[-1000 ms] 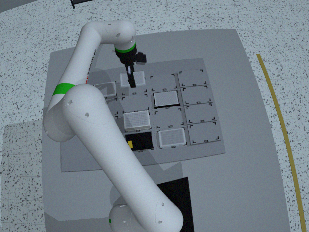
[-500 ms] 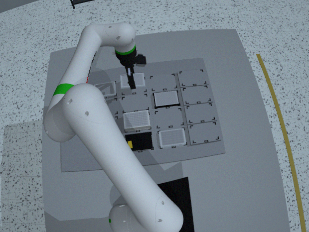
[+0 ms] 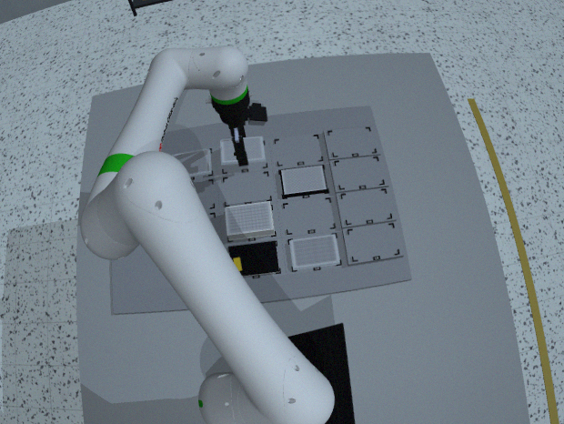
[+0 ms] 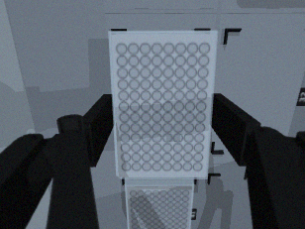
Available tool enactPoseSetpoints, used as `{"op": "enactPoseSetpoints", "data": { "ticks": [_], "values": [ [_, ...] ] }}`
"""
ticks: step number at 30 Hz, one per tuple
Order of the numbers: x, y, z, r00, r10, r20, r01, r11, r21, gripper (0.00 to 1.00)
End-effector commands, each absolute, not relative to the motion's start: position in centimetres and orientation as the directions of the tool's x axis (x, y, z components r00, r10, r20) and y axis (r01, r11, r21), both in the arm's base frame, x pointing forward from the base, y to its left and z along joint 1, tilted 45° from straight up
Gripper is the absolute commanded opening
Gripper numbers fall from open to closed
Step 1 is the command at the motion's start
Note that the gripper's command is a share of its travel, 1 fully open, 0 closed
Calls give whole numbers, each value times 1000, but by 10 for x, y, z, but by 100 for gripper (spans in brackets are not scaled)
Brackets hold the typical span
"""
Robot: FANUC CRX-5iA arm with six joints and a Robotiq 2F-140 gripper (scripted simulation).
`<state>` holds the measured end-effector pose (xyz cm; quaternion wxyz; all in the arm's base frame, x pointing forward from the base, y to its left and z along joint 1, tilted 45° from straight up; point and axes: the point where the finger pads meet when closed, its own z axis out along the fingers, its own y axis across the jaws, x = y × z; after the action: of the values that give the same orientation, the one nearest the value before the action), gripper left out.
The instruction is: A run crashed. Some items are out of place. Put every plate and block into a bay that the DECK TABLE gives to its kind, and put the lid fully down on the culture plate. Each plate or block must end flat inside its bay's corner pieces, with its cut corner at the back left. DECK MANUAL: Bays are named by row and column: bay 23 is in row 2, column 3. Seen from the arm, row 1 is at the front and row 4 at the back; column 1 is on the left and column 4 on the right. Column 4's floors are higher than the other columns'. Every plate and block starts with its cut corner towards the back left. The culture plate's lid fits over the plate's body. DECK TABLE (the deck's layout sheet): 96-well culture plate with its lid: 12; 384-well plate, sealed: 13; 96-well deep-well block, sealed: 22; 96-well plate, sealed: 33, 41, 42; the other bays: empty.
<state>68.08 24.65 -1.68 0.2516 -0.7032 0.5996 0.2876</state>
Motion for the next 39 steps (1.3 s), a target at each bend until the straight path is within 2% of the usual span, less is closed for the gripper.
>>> {"op": "enactPoseSetpoints", "data": {
  "ticks": [1, 39],
  "values": [
    [681, 249, -19, 116, -699, -706, -988, -153, -11, 10],
    [680, 260, -30, 116, -699, -706, -988, -153, -11, 10]
  ]
}}
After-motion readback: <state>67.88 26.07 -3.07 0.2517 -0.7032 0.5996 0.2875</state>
